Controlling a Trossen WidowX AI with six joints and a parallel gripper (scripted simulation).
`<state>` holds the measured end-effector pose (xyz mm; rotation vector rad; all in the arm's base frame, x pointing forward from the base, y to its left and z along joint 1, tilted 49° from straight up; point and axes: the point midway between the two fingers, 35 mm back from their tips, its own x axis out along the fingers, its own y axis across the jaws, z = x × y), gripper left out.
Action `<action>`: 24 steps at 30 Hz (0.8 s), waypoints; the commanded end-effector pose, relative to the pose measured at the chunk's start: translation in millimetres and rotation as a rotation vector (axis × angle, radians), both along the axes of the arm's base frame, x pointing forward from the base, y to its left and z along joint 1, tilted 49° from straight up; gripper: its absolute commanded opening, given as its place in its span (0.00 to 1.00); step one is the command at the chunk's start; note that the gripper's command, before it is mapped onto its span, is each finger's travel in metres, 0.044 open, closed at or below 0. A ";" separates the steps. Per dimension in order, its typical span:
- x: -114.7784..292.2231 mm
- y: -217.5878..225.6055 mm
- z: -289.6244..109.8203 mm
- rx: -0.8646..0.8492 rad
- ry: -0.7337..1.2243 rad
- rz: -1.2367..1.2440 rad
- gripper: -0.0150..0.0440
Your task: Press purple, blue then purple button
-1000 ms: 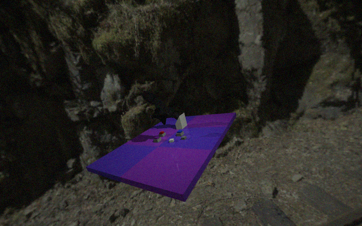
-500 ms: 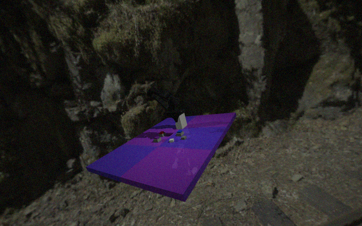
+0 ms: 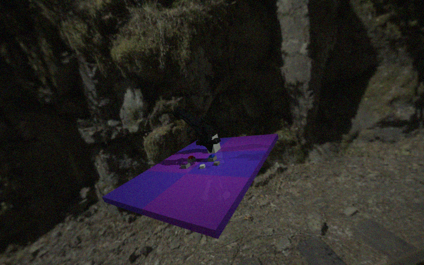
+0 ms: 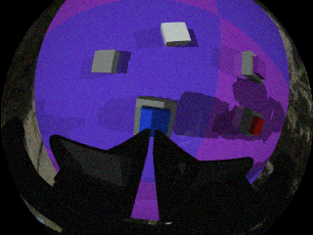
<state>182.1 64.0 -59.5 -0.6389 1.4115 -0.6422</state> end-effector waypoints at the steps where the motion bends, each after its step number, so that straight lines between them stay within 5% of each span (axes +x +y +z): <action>1: -0.1 -7.0 -4.8 -0.007 0.004 0.007 0.29; 24: 0.8 -24.3 -19.6 -0.009 0.004 0.007 0.29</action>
